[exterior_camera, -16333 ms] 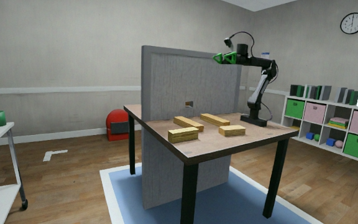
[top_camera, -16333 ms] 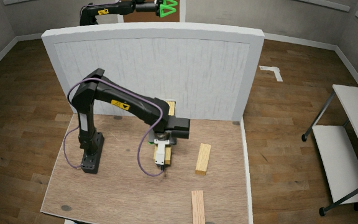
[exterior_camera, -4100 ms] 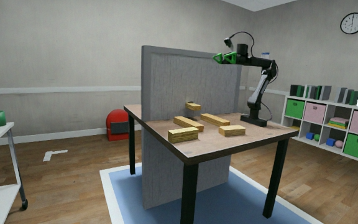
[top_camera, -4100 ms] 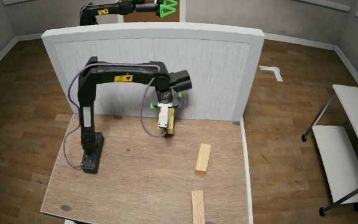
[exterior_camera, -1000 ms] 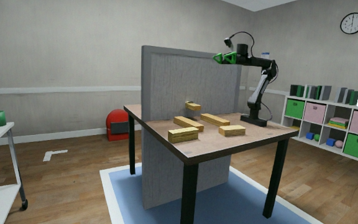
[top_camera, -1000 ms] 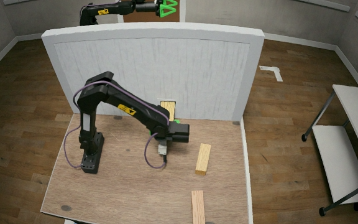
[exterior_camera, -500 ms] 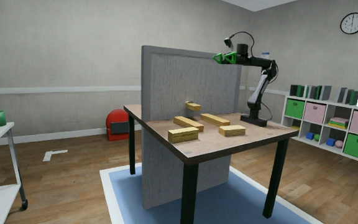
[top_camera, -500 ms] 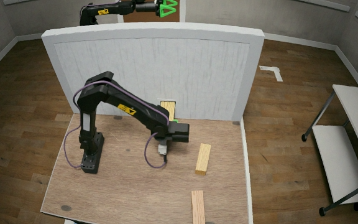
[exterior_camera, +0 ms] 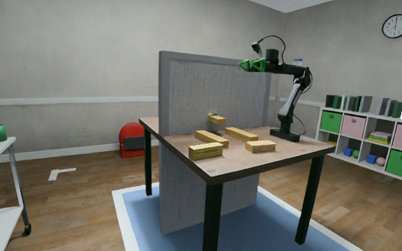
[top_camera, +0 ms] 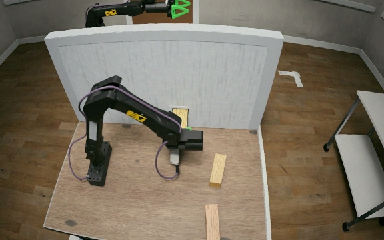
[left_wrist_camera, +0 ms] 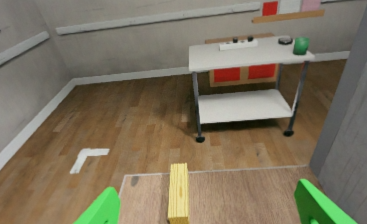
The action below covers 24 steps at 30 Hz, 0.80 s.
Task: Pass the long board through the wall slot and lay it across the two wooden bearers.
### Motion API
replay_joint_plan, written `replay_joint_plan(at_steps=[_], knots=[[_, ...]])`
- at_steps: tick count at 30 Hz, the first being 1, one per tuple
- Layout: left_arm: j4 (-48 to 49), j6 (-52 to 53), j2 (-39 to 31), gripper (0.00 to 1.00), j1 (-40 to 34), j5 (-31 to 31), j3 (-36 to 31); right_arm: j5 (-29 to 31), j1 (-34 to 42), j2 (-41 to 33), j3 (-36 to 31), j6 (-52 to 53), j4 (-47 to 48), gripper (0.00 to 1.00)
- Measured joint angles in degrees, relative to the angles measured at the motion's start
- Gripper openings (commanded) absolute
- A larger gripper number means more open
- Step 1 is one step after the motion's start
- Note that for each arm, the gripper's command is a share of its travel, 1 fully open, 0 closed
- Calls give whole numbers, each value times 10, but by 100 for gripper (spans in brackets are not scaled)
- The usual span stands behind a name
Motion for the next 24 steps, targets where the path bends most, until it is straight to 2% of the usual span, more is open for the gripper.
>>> replay_joint_plan(at_steps=[24], knots=[[0, 0, 0, 100, 0, 0, 0, 7, 65, -12, -11, 89, 60, 0]])
